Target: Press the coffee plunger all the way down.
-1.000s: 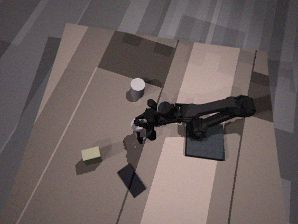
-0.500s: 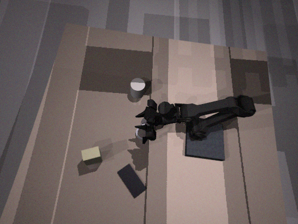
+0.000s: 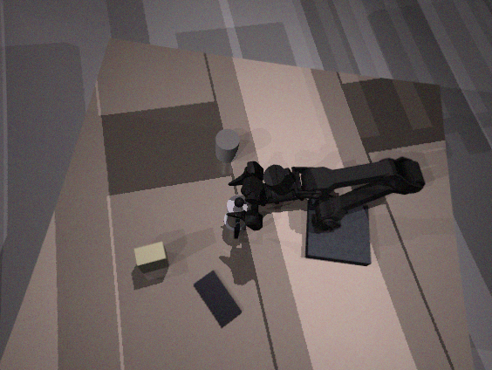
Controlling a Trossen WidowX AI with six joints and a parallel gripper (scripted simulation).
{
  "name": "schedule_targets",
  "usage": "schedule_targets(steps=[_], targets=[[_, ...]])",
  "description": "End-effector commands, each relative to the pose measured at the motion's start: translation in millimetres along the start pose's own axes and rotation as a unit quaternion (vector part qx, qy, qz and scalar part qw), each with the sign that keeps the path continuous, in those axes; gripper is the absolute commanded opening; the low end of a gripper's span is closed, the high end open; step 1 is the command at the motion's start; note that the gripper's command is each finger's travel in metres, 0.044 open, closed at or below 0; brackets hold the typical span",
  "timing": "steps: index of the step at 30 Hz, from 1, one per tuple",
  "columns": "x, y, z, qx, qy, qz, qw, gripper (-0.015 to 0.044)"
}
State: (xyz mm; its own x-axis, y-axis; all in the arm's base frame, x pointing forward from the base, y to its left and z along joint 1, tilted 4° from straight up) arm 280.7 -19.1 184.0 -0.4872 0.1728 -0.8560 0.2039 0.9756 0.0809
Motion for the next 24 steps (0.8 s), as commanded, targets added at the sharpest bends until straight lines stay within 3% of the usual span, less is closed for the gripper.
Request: schedule_targets(steps=[1,4,24], targets=[[-27,4,-35,-0.001,-0.011,0.002,1.000,0.0440],[-33,4,-53,0.000,-0.008,0.002,1.000,0.0440],[-31,3,-52,0.000,-0.008,0.002,1.000,0.0440]])
Point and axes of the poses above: the point midway between the two fingers, 35 mm back from their tips, its own z axis out along the fingers, its own y axis across the jaws, x = y × z, the point moved 1 cm from there along -z, back along the fingers, and after that the axes turned 10 degrees about z, right-handed, at the moved point
